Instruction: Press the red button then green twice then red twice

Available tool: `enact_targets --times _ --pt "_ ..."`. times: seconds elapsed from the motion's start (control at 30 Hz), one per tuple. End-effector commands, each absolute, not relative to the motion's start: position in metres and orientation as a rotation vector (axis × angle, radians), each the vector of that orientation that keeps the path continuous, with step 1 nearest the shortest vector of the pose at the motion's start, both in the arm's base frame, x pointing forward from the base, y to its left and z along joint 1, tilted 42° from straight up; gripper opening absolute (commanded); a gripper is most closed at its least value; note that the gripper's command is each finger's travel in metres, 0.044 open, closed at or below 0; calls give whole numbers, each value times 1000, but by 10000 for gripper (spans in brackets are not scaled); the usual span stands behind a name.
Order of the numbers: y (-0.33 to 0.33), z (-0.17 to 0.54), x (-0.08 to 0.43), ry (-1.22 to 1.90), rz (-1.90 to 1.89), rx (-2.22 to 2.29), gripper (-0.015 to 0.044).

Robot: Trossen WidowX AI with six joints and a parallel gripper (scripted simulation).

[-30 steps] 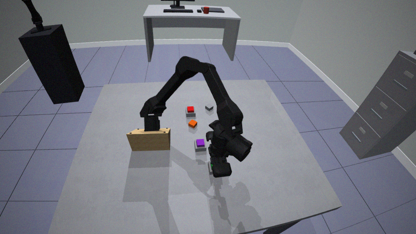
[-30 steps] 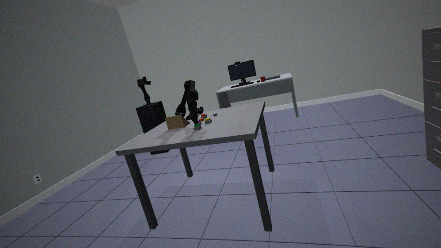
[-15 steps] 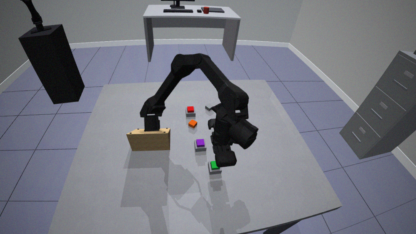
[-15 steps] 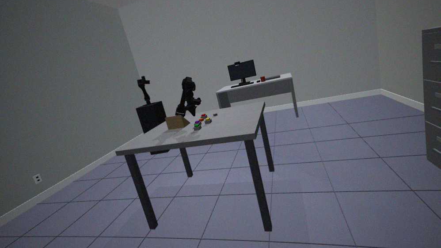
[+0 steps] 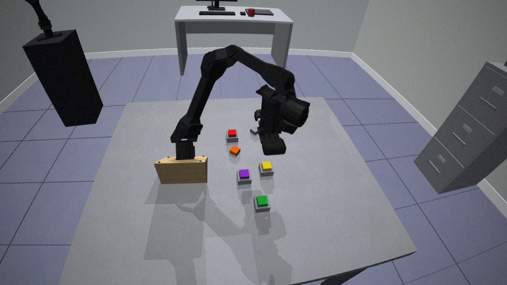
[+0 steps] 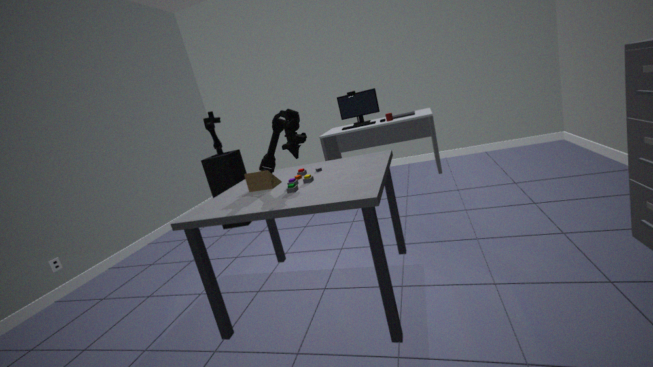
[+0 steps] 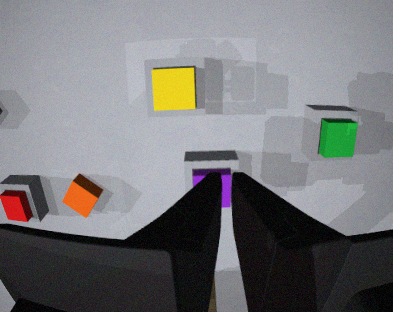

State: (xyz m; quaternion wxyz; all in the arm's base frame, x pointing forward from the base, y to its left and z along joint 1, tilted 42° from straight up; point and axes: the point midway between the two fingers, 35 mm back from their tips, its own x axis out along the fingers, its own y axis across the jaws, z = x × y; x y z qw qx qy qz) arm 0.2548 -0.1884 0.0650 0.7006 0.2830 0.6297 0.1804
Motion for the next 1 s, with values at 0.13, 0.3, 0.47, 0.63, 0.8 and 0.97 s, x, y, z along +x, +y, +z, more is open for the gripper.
enact_targets --times 0.13,0.3,0.47,0.63,0.8,0.97 --pt "-90 143 240 1393 387 658 20" --pt "-34 172 214 1382 392 675 20" --pt "4 185 188 1374 403 691 20" --pt "4 185 187 1374 403 691 20" --pt "15 171 192 1384 420 681 20" --pt "44 139 196 1408 467 660 20"
